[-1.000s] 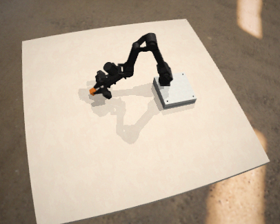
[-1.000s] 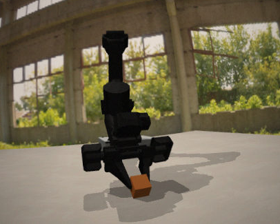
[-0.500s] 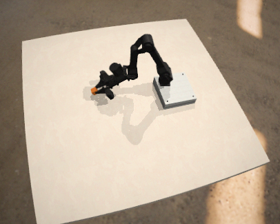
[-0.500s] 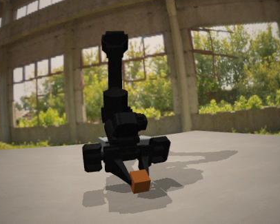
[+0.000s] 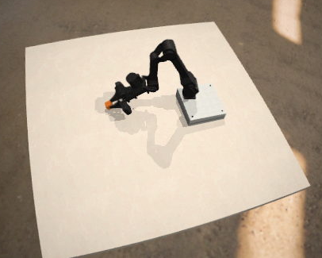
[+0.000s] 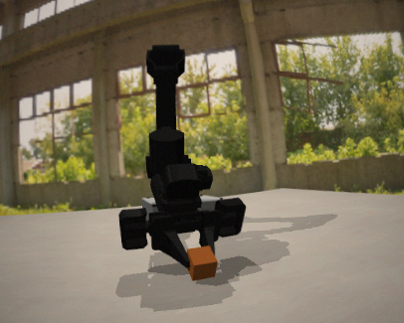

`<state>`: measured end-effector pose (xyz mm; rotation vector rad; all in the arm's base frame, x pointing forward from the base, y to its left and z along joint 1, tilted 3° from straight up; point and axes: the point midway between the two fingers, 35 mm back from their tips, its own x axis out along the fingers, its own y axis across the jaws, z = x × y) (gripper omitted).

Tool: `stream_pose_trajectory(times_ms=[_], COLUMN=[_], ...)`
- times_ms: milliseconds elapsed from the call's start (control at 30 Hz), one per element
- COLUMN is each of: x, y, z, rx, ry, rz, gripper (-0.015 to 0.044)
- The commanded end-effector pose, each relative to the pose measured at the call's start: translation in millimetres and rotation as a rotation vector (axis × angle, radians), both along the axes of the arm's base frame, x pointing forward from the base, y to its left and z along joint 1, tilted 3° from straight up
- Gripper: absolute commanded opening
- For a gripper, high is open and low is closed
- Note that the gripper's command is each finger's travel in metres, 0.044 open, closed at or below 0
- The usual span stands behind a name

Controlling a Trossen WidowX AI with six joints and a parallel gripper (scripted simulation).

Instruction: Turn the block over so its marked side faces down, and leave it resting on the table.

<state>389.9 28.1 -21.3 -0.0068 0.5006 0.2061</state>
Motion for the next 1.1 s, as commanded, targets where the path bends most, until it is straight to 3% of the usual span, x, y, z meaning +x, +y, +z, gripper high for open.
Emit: stream_pose_trajectory(times_ms=[0,367,1067], x=[-0.2,-0.2,-0.2], y=[0.4,0.4,0.4], z=[-0.2,-0.2,-0.2], rx=[0.007,0.007,0.007], ry=[0.001,0.001,0.001], rz=[0.0,0.0,0.0], gripper=[0.0157,0.044,0.044])
